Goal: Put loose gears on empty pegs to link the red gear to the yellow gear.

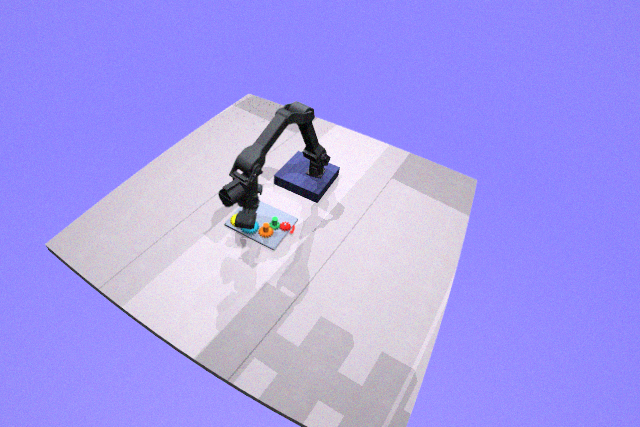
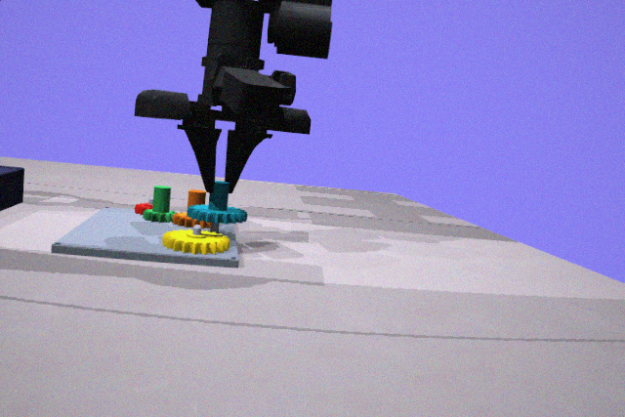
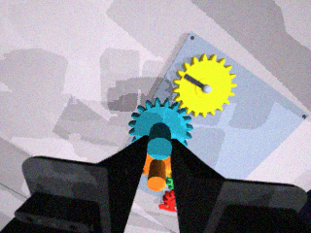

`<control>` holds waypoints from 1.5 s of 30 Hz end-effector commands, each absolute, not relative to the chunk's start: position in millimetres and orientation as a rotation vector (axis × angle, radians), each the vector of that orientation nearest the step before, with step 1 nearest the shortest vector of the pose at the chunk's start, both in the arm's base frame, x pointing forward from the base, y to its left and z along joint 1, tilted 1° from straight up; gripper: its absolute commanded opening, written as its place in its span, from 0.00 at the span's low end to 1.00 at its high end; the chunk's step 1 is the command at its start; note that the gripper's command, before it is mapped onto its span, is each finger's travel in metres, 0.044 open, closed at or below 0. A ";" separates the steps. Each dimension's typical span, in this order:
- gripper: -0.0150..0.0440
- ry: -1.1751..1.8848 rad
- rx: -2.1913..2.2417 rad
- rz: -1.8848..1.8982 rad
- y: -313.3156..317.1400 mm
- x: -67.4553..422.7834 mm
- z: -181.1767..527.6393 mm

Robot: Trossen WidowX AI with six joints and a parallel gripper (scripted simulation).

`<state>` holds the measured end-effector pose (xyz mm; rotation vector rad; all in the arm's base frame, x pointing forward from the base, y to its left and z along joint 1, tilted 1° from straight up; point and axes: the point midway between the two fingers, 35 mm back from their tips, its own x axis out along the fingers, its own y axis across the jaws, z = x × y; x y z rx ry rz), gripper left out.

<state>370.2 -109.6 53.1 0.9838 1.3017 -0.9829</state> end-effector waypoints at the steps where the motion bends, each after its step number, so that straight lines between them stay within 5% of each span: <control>1: 0.25 1.284 1.026 -1.022 -108.8 369.8 46.9; 45: 0.25 1.311 0.972 -0.970 -109.0 370.2 36.6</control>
